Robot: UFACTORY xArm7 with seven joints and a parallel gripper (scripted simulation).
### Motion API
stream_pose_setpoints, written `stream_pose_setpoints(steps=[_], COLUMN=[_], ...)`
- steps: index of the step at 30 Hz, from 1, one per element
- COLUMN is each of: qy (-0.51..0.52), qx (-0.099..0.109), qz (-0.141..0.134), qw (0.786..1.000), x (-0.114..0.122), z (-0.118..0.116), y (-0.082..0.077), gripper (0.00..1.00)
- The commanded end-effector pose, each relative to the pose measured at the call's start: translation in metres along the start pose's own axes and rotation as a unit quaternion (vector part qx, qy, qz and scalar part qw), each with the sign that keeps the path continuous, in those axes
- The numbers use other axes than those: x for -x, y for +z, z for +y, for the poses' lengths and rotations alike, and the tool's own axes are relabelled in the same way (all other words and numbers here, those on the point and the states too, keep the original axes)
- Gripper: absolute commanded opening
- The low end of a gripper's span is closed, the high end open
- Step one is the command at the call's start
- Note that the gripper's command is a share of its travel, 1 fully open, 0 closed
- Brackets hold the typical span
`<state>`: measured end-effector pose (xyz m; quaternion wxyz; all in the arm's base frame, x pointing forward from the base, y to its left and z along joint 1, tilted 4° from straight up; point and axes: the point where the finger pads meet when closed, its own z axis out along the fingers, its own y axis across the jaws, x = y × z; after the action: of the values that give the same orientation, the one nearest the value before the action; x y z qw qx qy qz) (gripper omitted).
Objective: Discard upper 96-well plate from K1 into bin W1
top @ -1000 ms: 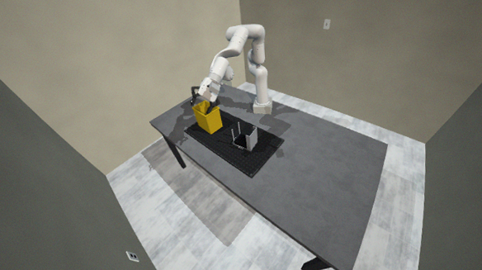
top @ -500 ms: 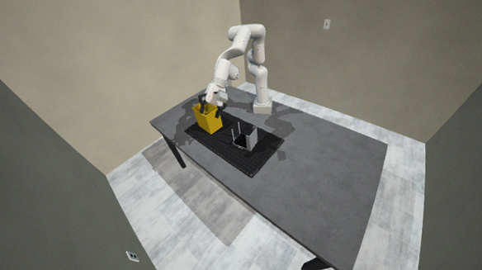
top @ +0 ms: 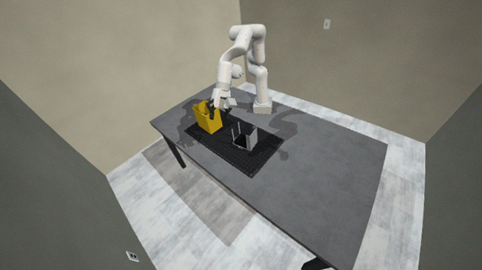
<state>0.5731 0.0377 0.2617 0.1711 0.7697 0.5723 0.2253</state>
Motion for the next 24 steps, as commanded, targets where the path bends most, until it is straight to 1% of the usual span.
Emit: stream_pose_setpoints(steps=[1, 3, 4, 6, 7, 9, 10, 11, 12, 14, 15, 16, 17, 19, 20, 21, 22, 24], qy=[-0.013, -0.028, -0.031, -0.031, -0.039, -0.039, -0.046, -0.05, -0.05, -0.065, -0.069, -0.069, -0.069, -0.085, -0.088, -0.088, -0.088, -0.104], qx=[-0.023, -0.052, -0.057, -0.057, -0.072, -0.072, -0.086, -0.092, -0.092, -0.12, -0.127, -0.127, -0.127, -0.155, -0.161, -0.161, -0.161, -0.189], qz=[-0.006, -0.014, -0.016, -0.016, -0.02, -0.02, -0.024, -0.025, -0.025, -0.033, -0.034, -0.034, -0.034, -0.041, -0.043, -0.043, -0.043, -0.05], qw=[1.0, 0.998, 0.998, 0.998, 0.996, 0.996, 0.995, 0.994, 0.994, 0.99, 0.989, 0.989, 0.989, 0.983, 0.982, 0.982, 0.982, 0.975], x=[-0.004, -0.006, -0.007, -0.008, -0.009, -0.009, -0.009, -0.01, -0.011, -0.012, -0.013, -0.013, -0.013, -0.014, -0.015, -0.015, -0.015, -0.016], z=[-0.014, -0.024, -0.029, -0.033, -0.038, -0.038, -0.043, -0.048, -0.053, -0.063, -0.068, -0.073, -0.073, -0.083, -0.087, -0.092, -0.092, -0.102], y=[0.001, 0.002, 0.002, 0.003, 0.003, 0.003, 0.003, 0.003, 0.003, 0.002, 0.002, 0.001, 0.001, 0.0, -0.001, -0.001, -0.001, -0.003], gripper=[1.0, 1.0, 1.0, 1.0, 1.0, 1.0, 1.0, 1.0, 1.0, 1.0, 1.0, 1.0, 1.0, 1.0, 1.0, 1.0, 1.0, 1.0])
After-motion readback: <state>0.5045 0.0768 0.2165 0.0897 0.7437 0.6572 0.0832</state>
